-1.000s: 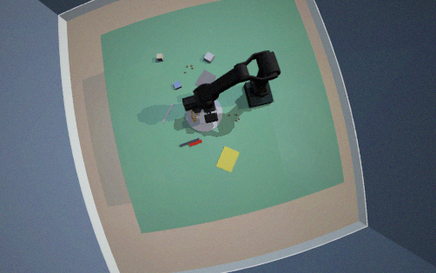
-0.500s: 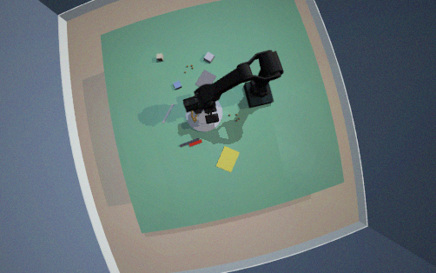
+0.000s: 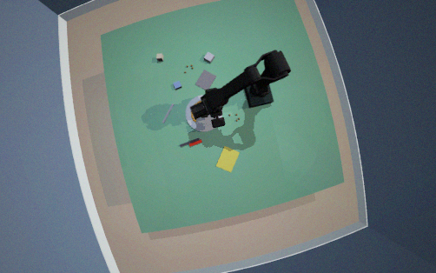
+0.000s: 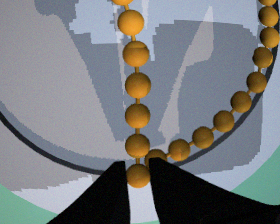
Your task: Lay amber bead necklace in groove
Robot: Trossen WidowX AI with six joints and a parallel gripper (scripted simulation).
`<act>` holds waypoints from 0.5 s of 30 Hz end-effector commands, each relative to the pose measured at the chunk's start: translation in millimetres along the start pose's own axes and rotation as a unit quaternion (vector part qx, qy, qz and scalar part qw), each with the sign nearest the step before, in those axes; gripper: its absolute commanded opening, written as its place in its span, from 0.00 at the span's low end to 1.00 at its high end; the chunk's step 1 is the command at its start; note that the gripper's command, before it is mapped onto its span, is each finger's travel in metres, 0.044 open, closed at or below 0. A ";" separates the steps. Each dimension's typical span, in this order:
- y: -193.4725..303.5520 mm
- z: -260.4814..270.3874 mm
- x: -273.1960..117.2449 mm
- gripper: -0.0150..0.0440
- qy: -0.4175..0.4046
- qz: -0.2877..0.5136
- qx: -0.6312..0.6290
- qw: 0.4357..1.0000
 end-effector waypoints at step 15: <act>0.0 0.7 6.3 0.43 -0.001 -0.002 0.000 1.000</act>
Point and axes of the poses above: the point midway between the two fingers, 35 mm back from their tips, its own x axis out along the fingers, its own z axis across the jaws, y = z × x, the point moved 3 cm from there along -x, back along the fingers, and after that the axes turned 9 degrees about x, right-handed, at the moved point
